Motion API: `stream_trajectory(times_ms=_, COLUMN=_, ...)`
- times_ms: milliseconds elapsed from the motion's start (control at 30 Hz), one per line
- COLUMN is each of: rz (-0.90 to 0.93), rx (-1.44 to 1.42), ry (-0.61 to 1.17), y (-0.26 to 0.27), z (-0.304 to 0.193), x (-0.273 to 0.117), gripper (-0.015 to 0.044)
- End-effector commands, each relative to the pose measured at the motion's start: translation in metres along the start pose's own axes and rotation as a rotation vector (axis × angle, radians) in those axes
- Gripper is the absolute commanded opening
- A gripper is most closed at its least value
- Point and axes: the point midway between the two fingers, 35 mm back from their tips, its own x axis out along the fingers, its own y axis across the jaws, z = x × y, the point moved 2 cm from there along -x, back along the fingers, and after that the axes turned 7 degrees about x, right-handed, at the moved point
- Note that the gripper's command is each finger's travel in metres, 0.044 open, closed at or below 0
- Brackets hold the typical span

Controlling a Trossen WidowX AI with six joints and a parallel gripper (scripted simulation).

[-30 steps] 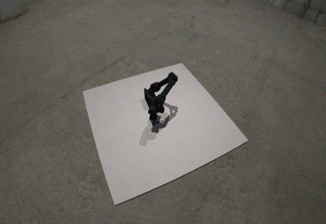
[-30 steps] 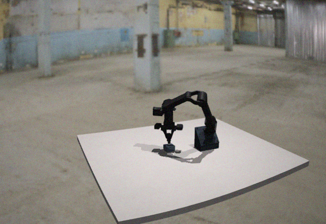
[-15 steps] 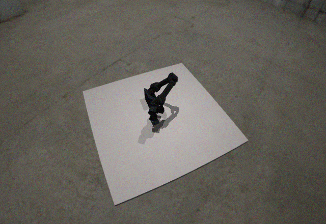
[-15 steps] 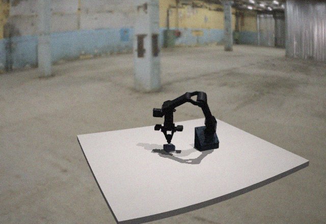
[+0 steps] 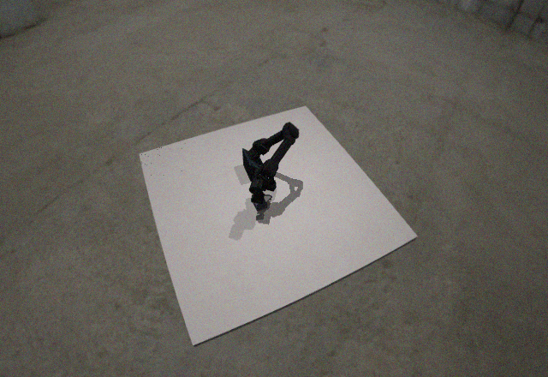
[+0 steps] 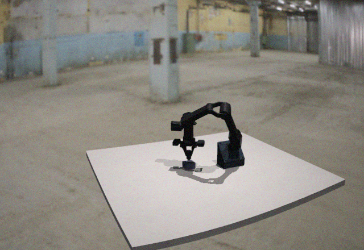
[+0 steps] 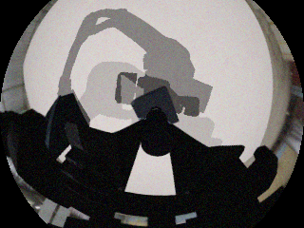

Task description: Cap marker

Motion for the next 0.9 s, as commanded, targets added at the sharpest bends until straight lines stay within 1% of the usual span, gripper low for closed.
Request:
stream_trajectory(times_ms=0, rz=0.000, rx=0.000, ry=0.000, y=0.000, z=0.000, x=0.000, gripper=0.0210)
stream_trajectory(times_ms=300, rz=0.000, rx=0.000, ry=0.000, y=0.000, z=0.000, x=0.000, gripper=0.0440)
stream_trajectory(times_ms=400, rz=-0.001, rx=0.000, ry=0.000, y=0.000, z=0.000, x=-0.002, gripper=0.0440)
stream_trajectory(times_ms=433, rz=-0.001, rx=0.000, ry=0.001, y=-0.001, z=0.000, x=-0.009, gripper=0.0440)
stream_trajectory(times_ms=533, rz=-0.002, rx=0.001, ry=0.003, y=-0.003, z=0.000, x=-0.053, gripper=0.0440)
stream_trajectory(times_ms=600, rz=-0.001, rx=0.001, ry=0.002, y=-0.001, z=-0.001, x=-0.073, gripper=0.0440)
stream_trajectory(times_ms=767, rz=-0.001, rx=0.001, ry=0.002, y=0.000, z=-0.001, x=-0.075, gripper=0.0440)
stream_trajectory(times_ms=800, rz=-0.001, rx=0.017, ry=0.002, y=0.000, z=-0.001, x=-0.075, gripper=0.0414)
stream_trajectory(times_ms=867, rz=-0.001, rx=0.146, ry=0.002, y=0.000, z=-0.001, x=-0.074, gripper=0.0361)
